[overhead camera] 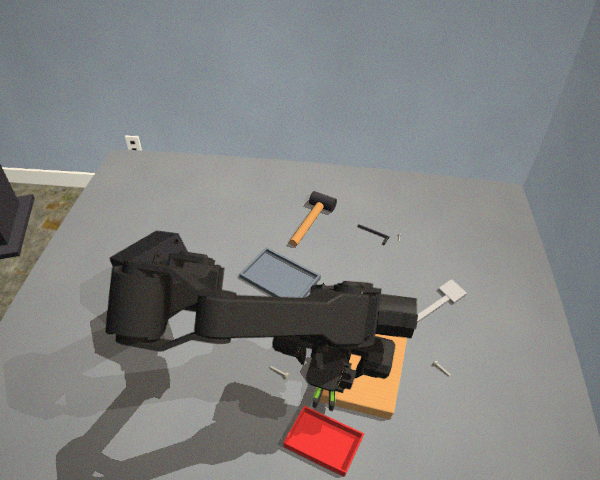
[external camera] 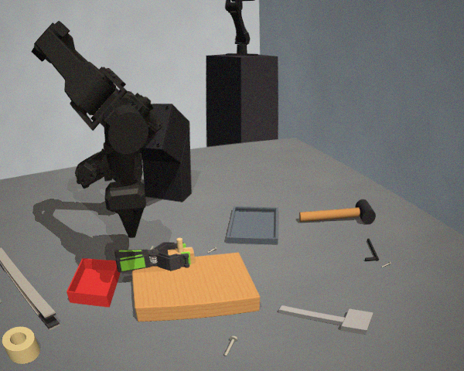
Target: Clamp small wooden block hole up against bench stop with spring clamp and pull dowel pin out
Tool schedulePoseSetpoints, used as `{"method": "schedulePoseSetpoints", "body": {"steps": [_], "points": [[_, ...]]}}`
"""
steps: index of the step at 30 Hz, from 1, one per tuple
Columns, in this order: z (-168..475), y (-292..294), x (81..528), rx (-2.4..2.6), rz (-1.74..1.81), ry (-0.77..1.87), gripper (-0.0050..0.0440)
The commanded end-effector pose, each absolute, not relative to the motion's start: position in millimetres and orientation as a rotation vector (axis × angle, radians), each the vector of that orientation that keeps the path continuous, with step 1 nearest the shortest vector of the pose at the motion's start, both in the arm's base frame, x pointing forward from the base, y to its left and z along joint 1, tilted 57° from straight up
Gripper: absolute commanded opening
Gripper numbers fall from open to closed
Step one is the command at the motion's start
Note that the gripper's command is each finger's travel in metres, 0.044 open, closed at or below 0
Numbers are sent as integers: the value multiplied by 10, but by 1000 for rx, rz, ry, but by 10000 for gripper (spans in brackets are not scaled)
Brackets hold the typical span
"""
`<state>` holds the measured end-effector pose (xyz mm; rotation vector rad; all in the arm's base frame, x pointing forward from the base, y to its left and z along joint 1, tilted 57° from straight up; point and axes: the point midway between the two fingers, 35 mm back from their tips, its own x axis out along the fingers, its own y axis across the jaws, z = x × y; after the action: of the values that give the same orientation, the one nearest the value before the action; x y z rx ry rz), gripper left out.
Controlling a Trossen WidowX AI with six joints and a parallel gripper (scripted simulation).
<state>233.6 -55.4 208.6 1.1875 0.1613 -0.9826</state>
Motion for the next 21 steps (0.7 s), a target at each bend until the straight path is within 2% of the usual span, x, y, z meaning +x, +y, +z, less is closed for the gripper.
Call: {"method": "schedulePoseSetpoints", "body": {"steps": [1, 21], "points": [[2170, -529, 2290, 1197, -974, 144, 440], [2313, -449, 2114, 1190, -962, 133, 440]]}}
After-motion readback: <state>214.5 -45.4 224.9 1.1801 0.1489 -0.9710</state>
